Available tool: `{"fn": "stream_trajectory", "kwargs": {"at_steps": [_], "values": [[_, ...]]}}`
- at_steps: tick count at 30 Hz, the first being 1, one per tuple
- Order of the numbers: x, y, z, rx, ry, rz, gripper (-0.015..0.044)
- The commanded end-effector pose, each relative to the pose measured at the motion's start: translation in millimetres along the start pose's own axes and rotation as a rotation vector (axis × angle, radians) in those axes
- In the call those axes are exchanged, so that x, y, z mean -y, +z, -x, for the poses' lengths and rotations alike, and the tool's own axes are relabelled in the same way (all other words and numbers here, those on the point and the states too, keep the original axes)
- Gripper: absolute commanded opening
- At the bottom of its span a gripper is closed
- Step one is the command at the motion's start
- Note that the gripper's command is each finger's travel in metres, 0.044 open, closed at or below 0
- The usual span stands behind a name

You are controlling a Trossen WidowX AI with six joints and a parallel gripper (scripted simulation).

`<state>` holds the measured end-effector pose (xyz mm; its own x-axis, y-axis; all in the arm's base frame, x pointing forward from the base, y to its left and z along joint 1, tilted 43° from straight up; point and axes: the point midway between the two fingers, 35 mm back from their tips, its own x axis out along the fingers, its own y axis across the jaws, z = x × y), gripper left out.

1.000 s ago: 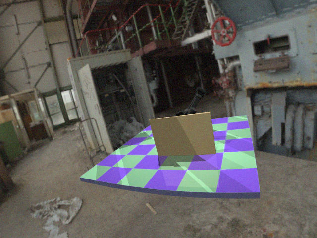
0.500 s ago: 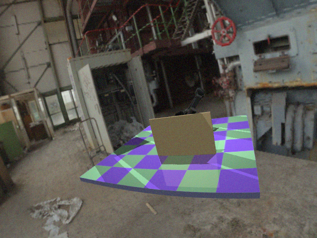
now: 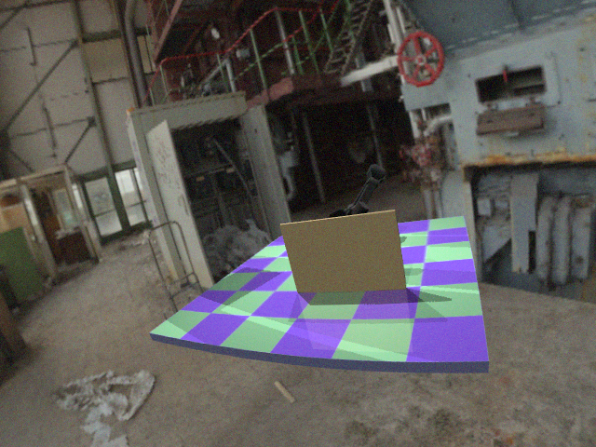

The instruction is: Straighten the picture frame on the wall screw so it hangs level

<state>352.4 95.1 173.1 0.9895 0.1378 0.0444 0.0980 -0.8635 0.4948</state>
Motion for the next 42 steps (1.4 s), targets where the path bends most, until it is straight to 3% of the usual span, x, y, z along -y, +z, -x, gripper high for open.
{"fn": "stream_trajectory", "kwargs": {"at_steps": [1,11,18,27,42], "values": [[0.3,-0.9,-0.2,-0.005,-0.003,0.004,0.0260],[0.5,-1.4,-0.4,-0.005,-0.003,0.004,0.0260],[0.5,-1.4,-0.4,-0.005,-0.003,0.004,0.0076],[0.5,-1.4,-0.4,-0.005,-0.003,0.004,0.0000],[-1.5,-0.9,-0.3,-0.005,-0.003,0.005,0.0000]]}}
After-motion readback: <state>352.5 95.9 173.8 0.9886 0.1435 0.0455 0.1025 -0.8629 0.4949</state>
